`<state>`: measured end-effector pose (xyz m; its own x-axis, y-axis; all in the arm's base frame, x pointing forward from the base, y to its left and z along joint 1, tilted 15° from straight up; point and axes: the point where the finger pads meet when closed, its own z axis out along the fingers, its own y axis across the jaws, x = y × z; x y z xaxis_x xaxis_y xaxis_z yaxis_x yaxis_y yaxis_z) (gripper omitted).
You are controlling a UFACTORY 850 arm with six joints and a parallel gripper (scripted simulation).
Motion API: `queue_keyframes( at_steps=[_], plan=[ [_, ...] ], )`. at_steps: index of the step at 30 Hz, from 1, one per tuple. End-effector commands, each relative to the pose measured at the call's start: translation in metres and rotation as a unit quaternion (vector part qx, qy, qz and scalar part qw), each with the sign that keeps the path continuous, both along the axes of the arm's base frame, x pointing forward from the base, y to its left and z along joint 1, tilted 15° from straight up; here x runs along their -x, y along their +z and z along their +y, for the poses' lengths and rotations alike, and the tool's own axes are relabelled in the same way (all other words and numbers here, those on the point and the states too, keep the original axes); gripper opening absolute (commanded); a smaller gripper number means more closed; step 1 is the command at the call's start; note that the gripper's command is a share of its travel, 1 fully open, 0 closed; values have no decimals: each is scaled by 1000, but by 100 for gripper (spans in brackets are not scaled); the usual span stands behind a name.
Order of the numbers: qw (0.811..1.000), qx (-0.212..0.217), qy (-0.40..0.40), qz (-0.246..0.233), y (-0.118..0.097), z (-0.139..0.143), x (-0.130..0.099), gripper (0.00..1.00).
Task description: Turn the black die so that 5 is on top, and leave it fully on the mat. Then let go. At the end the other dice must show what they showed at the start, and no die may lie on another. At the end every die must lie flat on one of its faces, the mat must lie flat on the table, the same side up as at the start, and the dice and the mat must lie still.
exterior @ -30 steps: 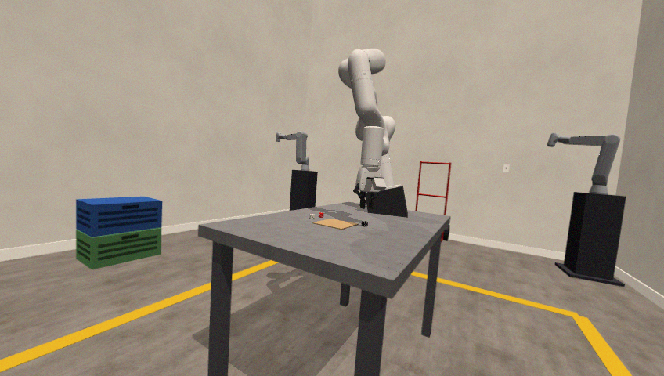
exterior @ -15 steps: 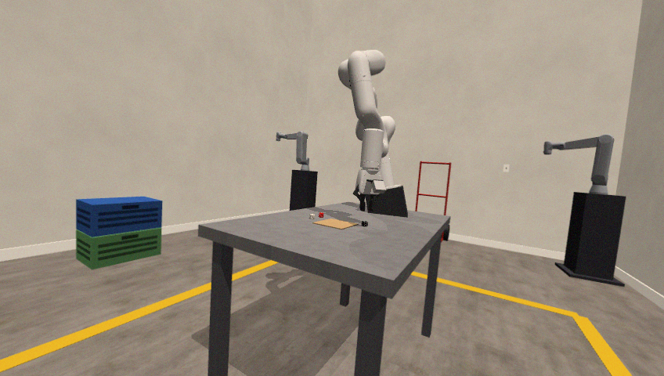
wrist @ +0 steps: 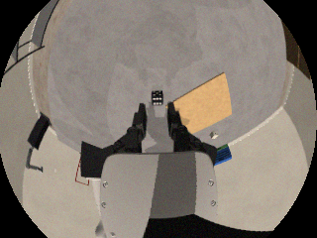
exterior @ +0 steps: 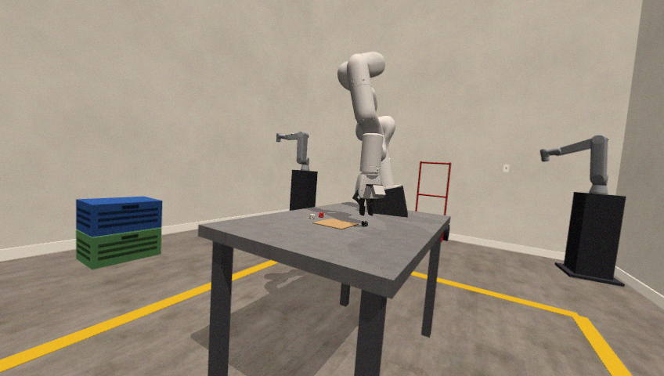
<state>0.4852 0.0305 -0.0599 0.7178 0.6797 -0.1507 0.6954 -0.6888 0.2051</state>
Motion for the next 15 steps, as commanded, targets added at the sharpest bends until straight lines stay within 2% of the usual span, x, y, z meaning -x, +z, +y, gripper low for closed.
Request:
queue_keyframes(
  at_steps=[1,15],
  plan=[
    [1000,0,0,-2,-4,-1,-1,36],
    [1000,0,0,-2,-18,-5,-2,36]
  ],
)
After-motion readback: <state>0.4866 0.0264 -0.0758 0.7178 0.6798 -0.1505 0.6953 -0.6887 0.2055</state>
